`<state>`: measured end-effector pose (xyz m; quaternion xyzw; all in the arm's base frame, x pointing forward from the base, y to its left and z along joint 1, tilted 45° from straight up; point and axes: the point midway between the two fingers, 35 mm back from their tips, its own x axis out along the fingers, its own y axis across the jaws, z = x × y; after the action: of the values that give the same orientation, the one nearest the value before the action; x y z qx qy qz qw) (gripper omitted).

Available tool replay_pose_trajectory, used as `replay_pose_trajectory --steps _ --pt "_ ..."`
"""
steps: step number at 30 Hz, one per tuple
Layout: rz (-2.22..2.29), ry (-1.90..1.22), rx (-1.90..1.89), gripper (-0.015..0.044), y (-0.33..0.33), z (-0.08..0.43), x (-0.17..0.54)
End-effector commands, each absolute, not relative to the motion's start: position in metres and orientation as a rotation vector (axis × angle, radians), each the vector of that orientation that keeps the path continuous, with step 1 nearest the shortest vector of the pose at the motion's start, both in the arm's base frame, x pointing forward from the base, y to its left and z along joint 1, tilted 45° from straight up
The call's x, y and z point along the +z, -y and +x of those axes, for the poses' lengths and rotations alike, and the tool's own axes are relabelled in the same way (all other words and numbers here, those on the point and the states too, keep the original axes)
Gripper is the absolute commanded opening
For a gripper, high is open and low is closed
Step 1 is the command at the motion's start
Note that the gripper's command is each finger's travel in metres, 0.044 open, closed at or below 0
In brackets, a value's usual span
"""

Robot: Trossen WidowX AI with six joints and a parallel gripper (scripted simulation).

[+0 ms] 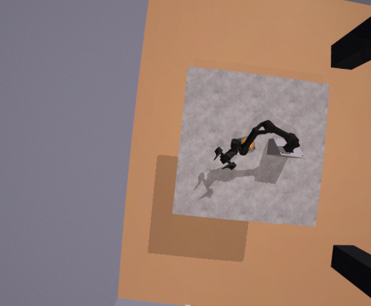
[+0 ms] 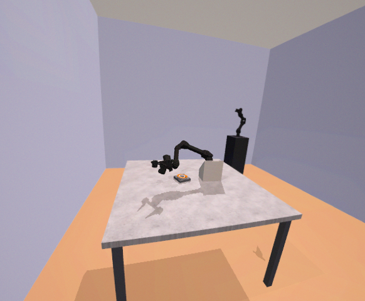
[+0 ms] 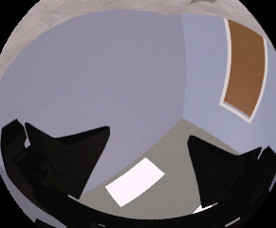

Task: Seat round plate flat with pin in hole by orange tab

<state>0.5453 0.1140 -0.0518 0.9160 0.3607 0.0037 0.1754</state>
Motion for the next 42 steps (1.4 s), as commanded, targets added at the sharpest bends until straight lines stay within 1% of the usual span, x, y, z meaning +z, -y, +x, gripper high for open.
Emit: replay_pose_trajectory --steps 1,3,6,8,10,15,17,26,32,34,39,42 --pt "2.586 -1.011 0.0 0.0374 -0.114 0.545 -0.053" --pt "2.504 -0.931 -0.091 0.0321 -0.111 0.545 -0.061" --pt "2.244 -0.814 -0.306 0.0242 -0.102 0.532 -0.082" --pt "2.024 -0.788 -0.442 0.019 -0.094 0.514 -0.096" --pt "1.948 -0.787 -0.481 0.0137 -0.091 0.507 -0.1" --pt "1.338 -0.876 -0.705 0.0006 -0.062 0.44 -0.117" --pt "1.262 -0.895 -0.723 0.0 -0.058 0.431 -0.117" --pt "0.667 -1.075 -0.802 0.0 -0.026 0.358 -0.109" --pt "0.126 -1.267 -0.789 0.0 0.005 0.296 -0.084" --pt "0.014 -1.308 -0.778 0.0 0.011 0.284 -0.077" --pt "-0.523 -1.506 -0.68 0.0 0.04 0.233 -0.037" --pt "-0.557 -1.518 -0.671 0.0 0.04 0.232 -0.036"
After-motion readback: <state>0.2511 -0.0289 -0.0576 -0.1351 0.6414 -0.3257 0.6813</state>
